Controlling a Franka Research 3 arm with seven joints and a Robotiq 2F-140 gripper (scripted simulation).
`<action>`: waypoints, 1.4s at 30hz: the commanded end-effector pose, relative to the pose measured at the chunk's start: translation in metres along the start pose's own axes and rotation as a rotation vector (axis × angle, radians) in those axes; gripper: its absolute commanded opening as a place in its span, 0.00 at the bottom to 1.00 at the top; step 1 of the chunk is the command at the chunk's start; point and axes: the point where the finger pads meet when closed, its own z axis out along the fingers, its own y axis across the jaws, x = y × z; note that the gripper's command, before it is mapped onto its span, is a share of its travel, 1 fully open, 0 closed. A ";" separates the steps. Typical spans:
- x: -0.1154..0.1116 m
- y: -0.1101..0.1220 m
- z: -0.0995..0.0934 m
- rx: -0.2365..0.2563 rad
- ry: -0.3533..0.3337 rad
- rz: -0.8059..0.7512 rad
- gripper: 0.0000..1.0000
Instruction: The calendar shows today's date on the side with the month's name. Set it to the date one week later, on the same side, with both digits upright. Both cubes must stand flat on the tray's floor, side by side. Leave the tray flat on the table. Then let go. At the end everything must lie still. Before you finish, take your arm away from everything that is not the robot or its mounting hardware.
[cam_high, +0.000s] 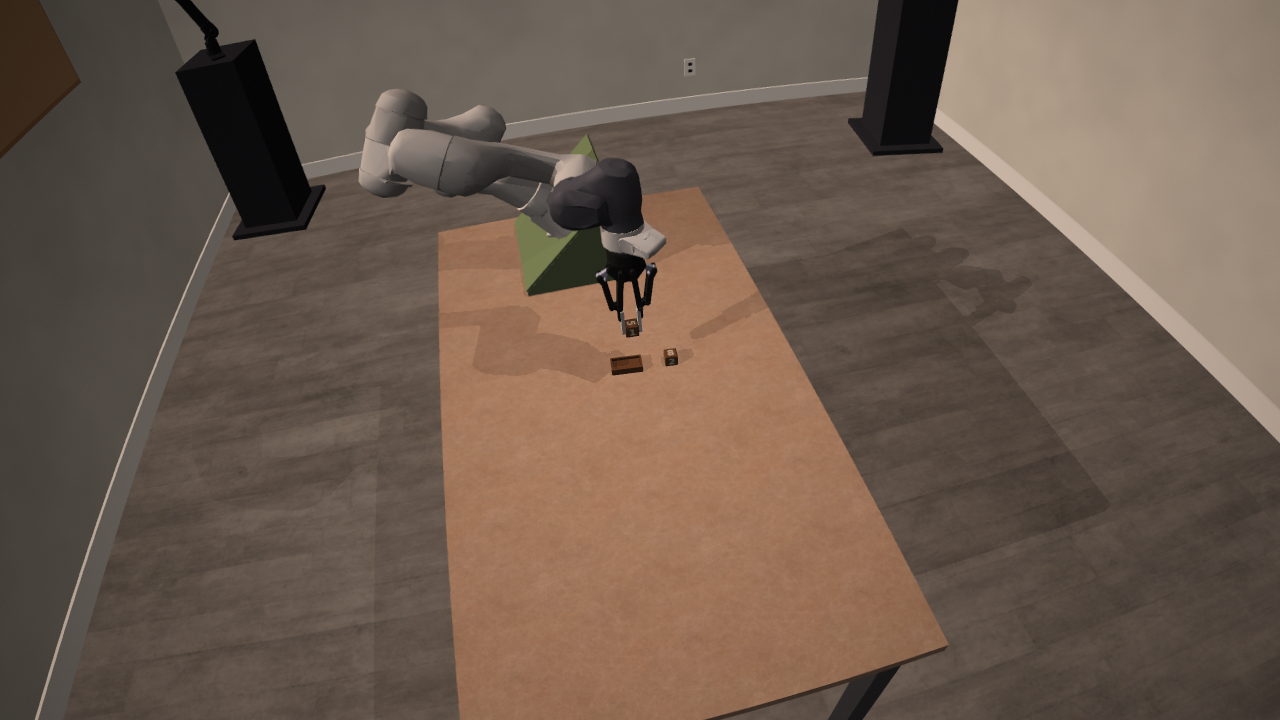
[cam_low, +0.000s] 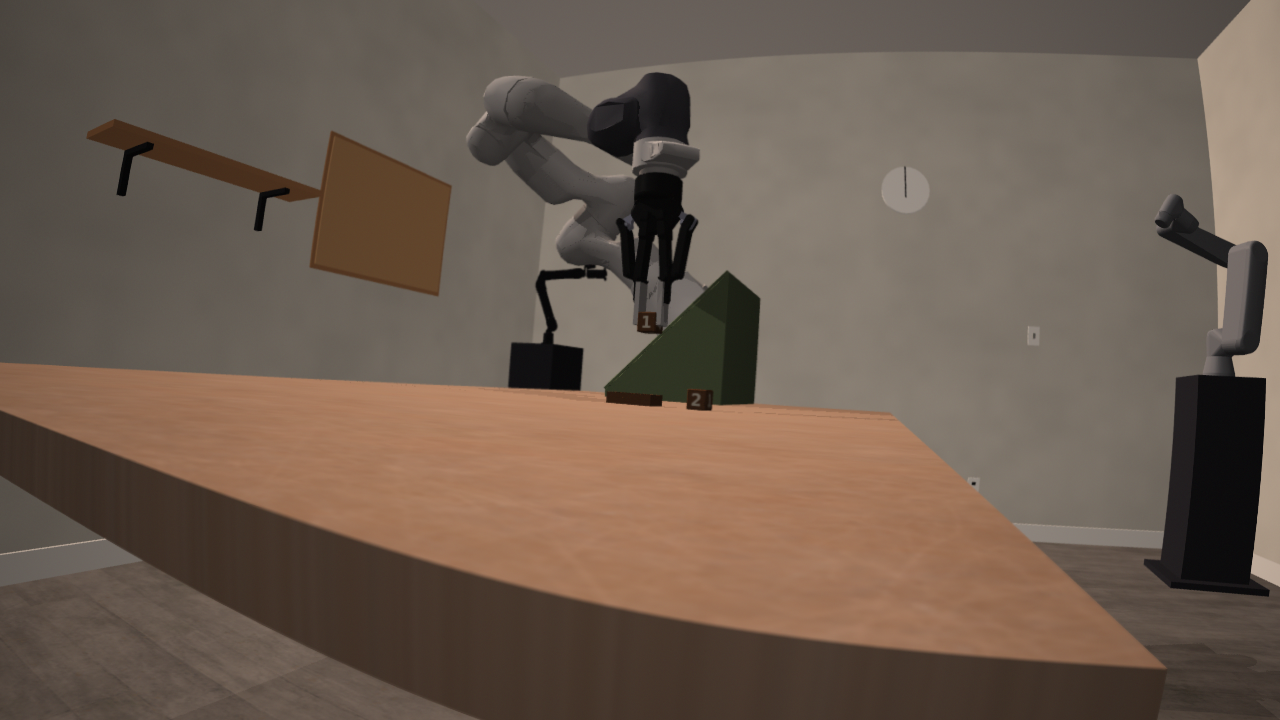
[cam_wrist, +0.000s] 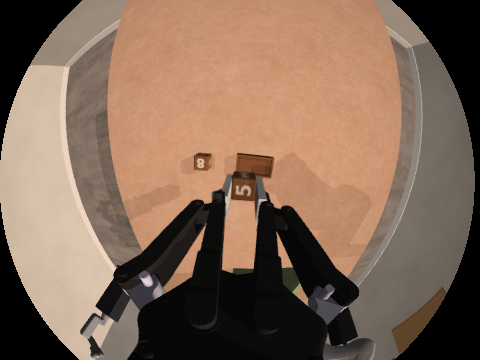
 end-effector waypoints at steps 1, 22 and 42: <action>0.000 0.001 0.000 -0.008 -0.003 0.035 0.16; 0.000 0.002 0.041 -0.008 -0.003 0.035 0.16; 0.000 0.002 0.066 -0.008 -0.003 0.035 0.16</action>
